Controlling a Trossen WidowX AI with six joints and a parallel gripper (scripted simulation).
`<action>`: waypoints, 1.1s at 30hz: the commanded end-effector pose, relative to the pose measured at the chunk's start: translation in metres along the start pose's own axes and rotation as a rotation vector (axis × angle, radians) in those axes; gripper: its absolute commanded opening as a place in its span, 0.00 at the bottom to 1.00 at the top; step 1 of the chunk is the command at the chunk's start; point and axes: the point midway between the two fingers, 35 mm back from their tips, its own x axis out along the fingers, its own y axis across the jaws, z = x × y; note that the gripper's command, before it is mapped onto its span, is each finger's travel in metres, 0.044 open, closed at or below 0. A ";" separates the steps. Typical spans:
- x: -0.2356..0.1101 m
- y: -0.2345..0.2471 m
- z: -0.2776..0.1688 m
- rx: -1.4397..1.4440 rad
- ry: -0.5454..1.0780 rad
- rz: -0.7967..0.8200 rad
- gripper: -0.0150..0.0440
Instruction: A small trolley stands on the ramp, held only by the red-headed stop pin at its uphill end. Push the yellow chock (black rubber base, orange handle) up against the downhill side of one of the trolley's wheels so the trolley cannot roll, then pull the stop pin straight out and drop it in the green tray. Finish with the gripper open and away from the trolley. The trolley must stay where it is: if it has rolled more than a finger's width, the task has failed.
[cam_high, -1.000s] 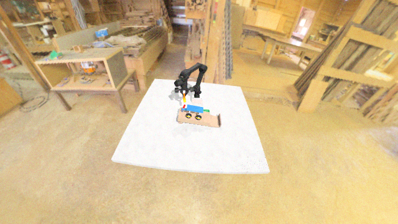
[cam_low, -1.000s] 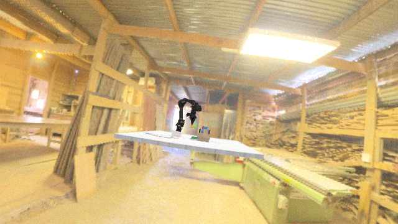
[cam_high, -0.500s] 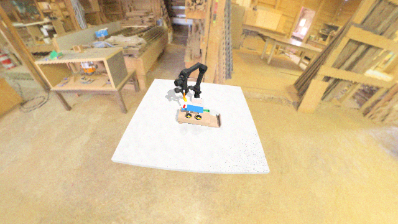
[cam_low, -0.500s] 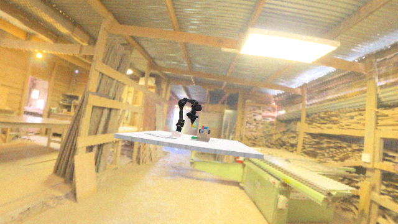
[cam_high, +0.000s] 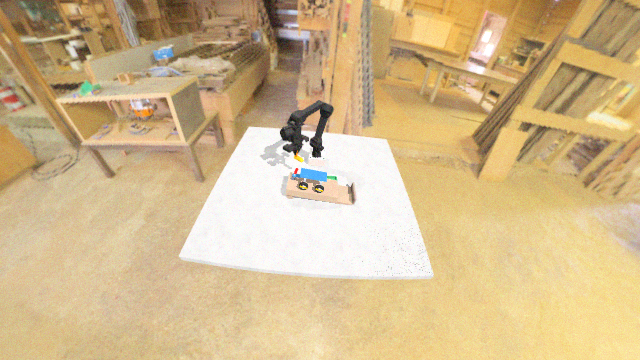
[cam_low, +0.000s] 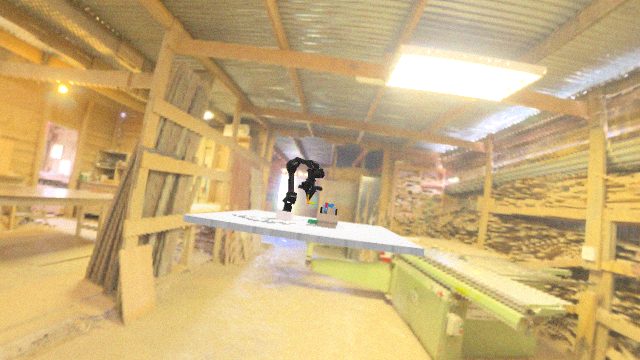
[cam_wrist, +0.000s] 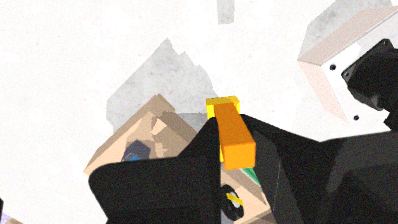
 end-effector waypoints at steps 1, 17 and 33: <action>0.000 0.000 0.000 -0.156 0.001 -0.003 0.25; 0.000 0.000 0.000 -0.704 0.003 -0.004 0.25; 0.000 0.000 0.000 -1.198 0.003 -0.004 0.25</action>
